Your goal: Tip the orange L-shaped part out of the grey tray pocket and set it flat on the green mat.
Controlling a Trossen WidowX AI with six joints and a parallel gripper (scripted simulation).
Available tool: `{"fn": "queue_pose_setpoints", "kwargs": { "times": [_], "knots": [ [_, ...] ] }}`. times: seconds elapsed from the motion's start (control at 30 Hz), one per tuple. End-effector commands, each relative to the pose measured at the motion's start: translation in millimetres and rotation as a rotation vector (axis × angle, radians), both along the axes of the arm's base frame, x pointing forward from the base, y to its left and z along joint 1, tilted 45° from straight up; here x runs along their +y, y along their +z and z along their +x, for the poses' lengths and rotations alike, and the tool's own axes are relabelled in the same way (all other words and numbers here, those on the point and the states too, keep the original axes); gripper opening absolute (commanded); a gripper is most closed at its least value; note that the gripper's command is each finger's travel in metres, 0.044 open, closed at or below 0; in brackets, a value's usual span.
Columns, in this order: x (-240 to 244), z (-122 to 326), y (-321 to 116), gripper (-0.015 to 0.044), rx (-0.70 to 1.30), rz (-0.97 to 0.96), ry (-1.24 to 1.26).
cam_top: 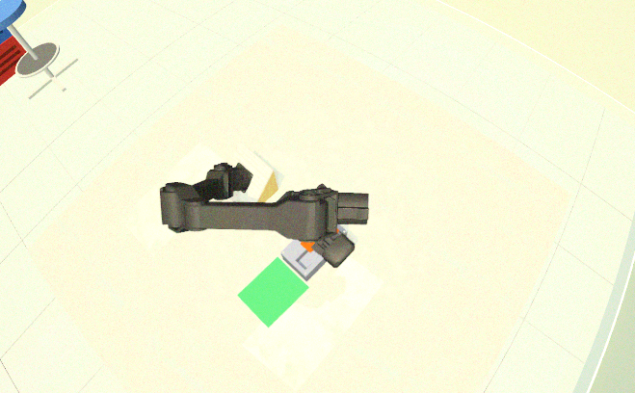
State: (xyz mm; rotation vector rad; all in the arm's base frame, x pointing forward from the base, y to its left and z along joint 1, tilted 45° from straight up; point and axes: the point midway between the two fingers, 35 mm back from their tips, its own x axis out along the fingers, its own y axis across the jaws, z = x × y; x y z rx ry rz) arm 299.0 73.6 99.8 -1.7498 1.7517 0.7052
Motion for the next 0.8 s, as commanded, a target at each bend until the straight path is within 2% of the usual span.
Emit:
{"fn": "queue_pose_setpoints", "kwargs": {
  "times": [0.0,0.37,0.77],
  "knots": [
    [5,0,4,0.0000,0.000,0.003,-0.004],
    [3,-1,10,0.0000,0.000,0.003,-0.004],
    [-42,-7,50,0.0000,-0.006,0.005,0.004]
  ]
}}
